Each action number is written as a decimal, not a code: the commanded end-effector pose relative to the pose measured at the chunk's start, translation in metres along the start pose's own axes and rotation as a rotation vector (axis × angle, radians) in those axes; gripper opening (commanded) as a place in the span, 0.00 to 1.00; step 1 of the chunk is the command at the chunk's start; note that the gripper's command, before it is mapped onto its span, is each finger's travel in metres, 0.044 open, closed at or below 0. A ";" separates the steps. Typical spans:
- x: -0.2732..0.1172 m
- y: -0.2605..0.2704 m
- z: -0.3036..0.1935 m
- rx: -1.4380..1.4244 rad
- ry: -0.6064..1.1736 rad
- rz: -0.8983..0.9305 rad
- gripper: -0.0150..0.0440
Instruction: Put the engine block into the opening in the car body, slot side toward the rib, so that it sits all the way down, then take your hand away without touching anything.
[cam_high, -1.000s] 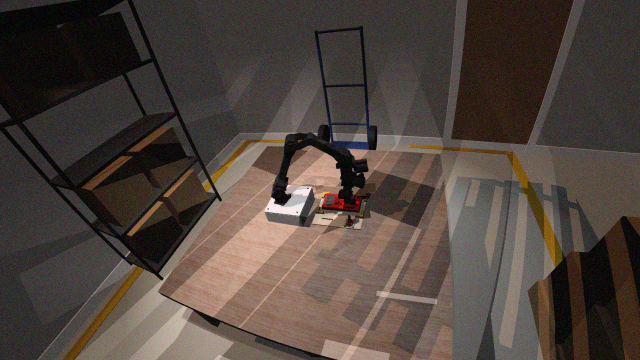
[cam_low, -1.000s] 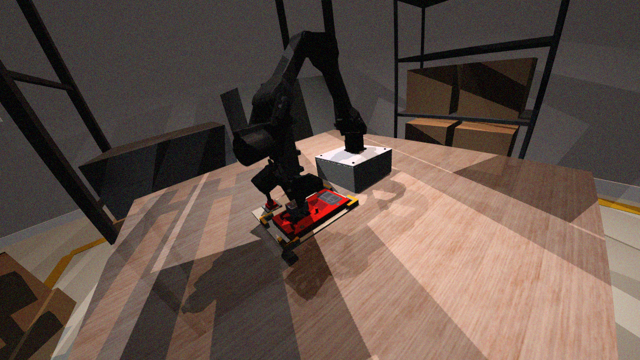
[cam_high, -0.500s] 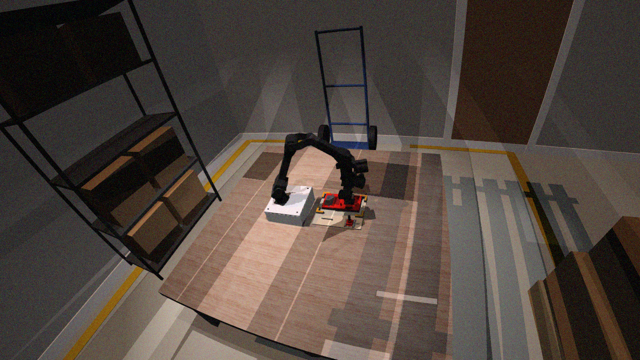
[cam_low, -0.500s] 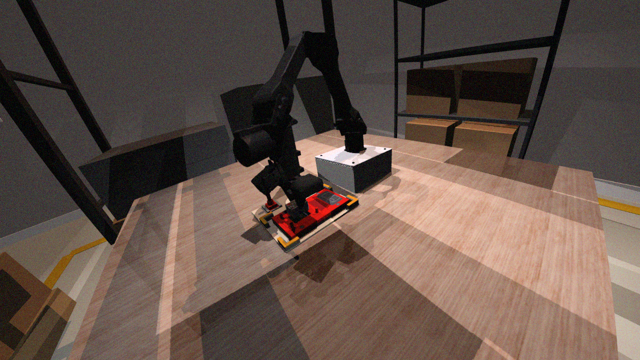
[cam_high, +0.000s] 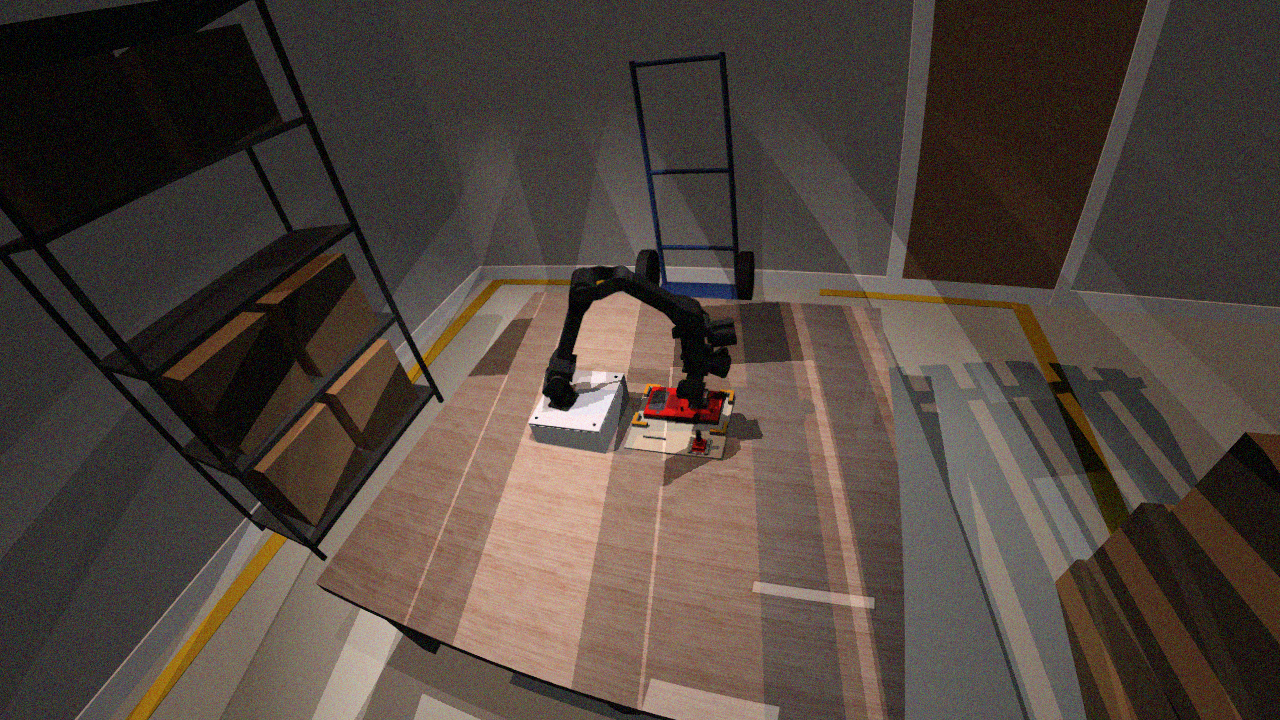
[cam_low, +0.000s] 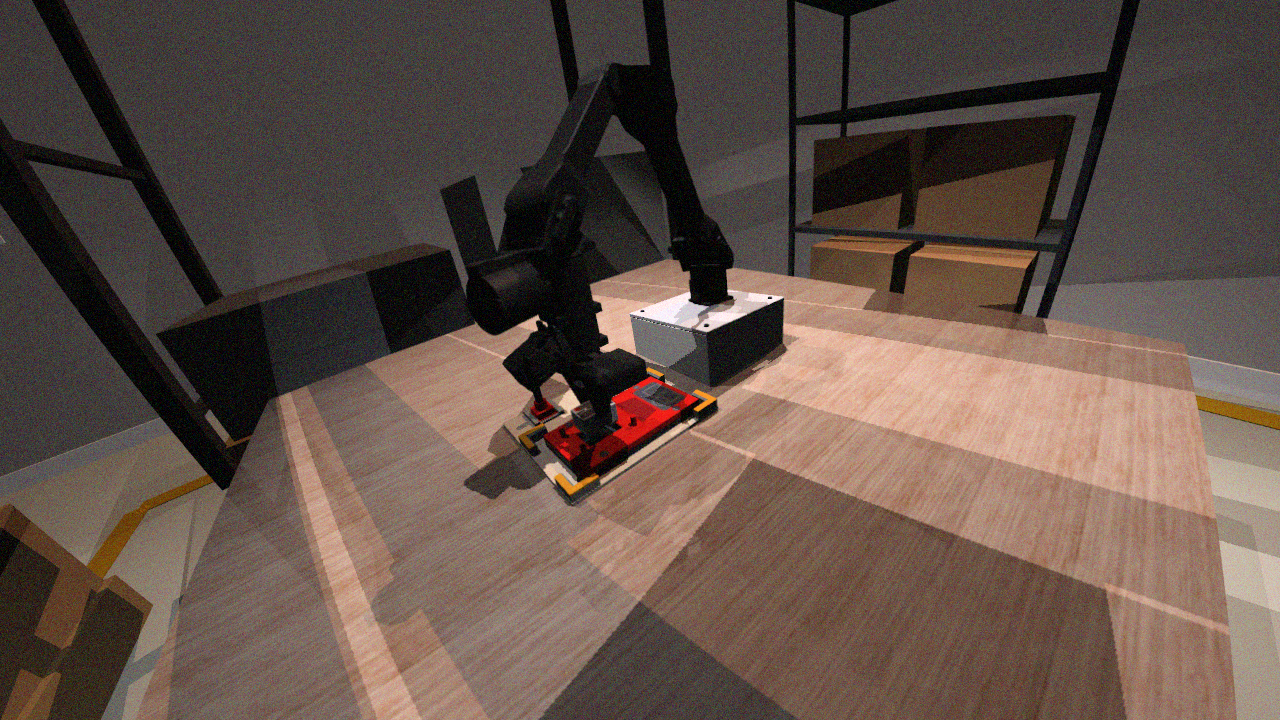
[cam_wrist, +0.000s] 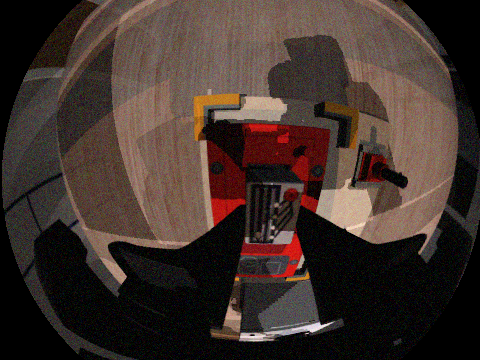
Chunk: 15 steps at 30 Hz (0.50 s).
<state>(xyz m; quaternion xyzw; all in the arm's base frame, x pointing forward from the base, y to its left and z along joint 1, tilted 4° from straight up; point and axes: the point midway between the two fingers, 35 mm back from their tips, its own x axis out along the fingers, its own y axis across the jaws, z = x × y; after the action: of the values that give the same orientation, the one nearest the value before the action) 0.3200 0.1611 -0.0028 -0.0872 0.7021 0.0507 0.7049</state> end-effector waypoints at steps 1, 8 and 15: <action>0.001 0.000 0.000 0.005 0.001 0.002 0.52; 0.002 0.000 0.000 0.005 0.001 0.002 0.52; 0.003 0.000 0.000 0.004 0.001 0.002 0.52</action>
<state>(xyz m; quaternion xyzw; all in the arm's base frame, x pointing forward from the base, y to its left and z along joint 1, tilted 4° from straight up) 0.3200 0.1611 -0.0041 -0.0867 0.7021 0.0502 0.7050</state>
